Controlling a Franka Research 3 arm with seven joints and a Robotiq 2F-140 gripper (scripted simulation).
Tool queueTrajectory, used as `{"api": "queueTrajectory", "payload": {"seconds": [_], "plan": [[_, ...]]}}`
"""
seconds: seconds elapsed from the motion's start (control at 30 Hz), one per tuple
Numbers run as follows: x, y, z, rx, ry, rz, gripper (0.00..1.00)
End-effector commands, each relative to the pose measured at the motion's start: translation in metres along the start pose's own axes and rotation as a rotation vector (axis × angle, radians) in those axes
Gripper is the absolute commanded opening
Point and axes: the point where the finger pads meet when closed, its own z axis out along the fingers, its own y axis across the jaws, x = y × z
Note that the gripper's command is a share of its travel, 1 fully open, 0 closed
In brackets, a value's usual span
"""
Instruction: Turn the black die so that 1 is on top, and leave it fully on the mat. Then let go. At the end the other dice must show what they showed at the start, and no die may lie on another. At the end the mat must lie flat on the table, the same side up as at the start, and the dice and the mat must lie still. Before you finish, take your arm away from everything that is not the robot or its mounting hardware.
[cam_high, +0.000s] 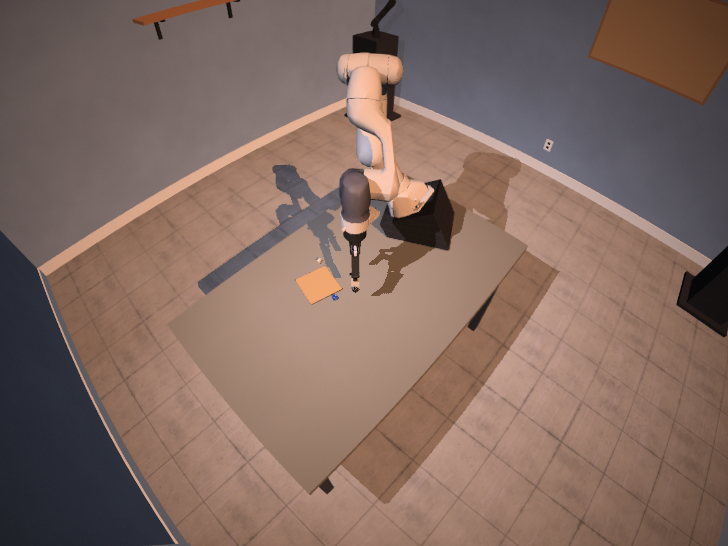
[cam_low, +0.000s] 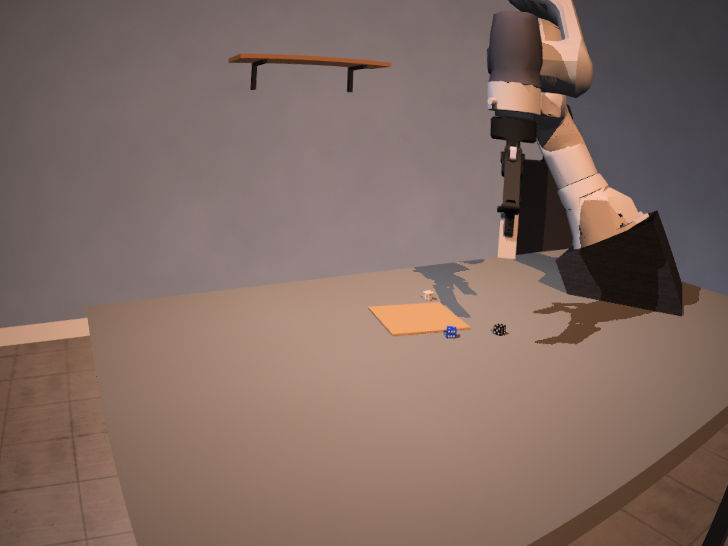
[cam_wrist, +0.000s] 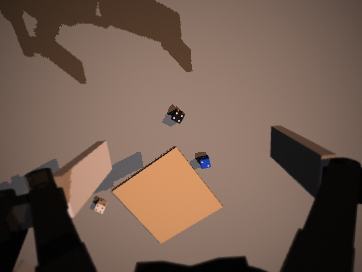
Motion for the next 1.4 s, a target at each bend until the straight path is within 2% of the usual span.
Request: {"api": "queueTrajectory", "payload": {"seconds": [0.0, 0.27, 0.37, 0.77, 0.87, 1.3, 1.37], "plan": [[0.0009, -0.0045, -0.0008, 0.016, 0.004, -0.001, 1.00], [0.0009, -0.0046, -0.0007, 0.016, 0.004, -0.010, 1.00], [0.0009, -0.0063, 0.0010, 0.018, 0.006, -0.195, 1.00], [0.0011, -0.0085, 0.0041, 0.019, 0.009, -0.464, 1.00], [0.0011, -0.0086, 0.0043, 0.019, 0.009, -0.482, 1.00], [0.0020, -0.0105, 0.0087, 0.016, 0.011, -0.801, 1.00], [0.0020, -0.0105, 0.0088, 0.016, 0.011, -0.807, 1.00]]}}
